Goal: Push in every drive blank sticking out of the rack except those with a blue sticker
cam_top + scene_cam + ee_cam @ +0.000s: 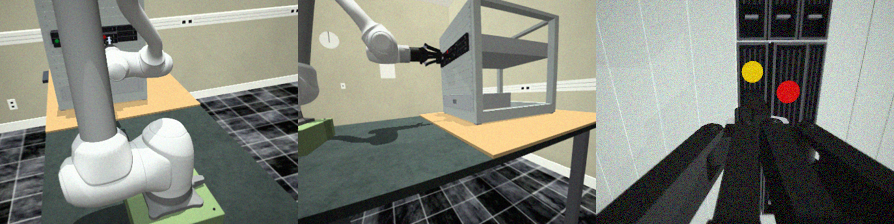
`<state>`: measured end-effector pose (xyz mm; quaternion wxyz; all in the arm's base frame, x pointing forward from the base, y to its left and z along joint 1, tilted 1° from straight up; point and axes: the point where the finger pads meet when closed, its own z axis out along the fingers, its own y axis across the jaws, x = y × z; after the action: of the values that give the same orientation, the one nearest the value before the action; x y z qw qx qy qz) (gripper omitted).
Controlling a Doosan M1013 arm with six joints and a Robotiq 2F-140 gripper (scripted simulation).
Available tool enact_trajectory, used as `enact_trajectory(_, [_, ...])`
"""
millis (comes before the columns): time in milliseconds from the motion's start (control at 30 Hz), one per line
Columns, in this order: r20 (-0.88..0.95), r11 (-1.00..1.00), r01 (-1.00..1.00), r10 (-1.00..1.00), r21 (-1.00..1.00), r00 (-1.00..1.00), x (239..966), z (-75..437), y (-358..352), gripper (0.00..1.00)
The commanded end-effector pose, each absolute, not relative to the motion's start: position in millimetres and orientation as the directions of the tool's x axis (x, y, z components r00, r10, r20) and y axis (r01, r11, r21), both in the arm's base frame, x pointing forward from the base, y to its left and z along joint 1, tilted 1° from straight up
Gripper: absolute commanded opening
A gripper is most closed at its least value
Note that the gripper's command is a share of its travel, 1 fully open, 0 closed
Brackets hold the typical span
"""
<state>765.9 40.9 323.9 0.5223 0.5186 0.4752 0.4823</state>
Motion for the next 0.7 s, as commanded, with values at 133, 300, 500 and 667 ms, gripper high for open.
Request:
enact_trajectory(133, [0.003,-0.002,-0.010,0.997,1.000,0.078,770.5,324.4,42.2,0.10])
enact_trajectory(300, [0.003,-0.002,-0.010,0.997,1.000,0.078,770.7,324.5,42.1,0.10])
enact_trajectory(500, [0.003,-0.002,-0.010,0.997,1.000,0.078,772.8,324.5,42.0,0.10])
enact_trajectory(667, [0.003,-0.002,-0.010,0.997,1.000,0.078,773.5,324.5,41.9,0.10])
